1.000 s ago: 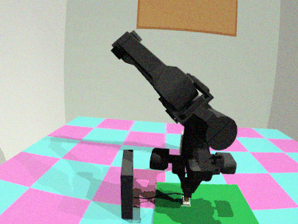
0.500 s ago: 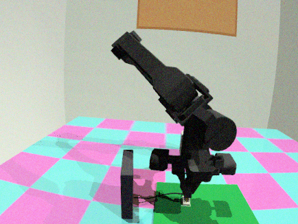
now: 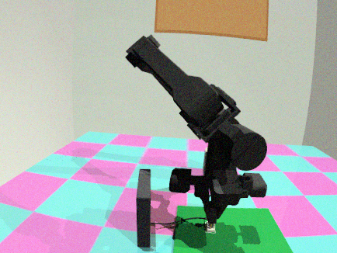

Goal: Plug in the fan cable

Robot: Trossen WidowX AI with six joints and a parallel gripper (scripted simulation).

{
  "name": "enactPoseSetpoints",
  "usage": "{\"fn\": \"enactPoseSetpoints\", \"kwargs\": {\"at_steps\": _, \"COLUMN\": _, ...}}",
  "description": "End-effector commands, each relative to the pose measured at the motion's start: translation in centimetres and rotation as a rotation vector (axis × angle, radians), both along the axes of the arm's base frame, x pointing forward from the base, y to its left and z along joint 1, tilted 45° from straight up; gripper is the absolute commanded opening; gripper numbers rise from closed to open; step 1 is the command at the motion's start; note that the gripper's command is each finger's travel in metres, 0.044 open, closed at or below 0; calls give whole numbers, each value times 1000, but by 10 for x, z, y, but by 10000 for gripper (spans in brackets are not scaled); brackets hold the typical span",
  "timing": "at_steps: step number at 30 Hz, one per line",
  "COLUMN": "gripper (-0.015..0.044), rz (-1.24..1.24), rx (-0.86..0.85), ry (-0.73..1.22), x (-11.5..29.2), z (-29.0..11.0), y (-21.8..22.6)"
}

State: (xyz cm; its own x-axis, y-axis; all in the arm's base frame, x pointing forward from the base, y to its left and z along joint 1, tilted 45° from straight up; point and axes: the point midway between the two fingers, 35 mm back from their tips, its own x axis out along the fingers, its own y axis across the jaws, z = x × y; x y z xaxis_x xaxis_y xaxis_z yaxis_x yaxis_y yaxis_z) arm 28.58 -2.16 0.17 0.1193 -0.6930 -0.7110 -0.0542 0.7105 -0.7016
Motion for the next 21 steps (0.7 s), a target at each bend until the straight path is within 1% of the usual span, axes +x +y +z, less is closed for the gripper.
{"fn": "enactPoseSetpoints", "kwargs": {"at_steps": 1, "gripper": 0, "rz": 4, "rx": -5, "ry": 8, "x": -3, "z": -1, "y": -2}}
{"fn": "enactPoseSetpoints", "kwargs": {"at_steps": 21, "gripper": 0, "rz": 3, "rx": -5, "ry": 8, "x": -2, "z": -3, "y": -3}}
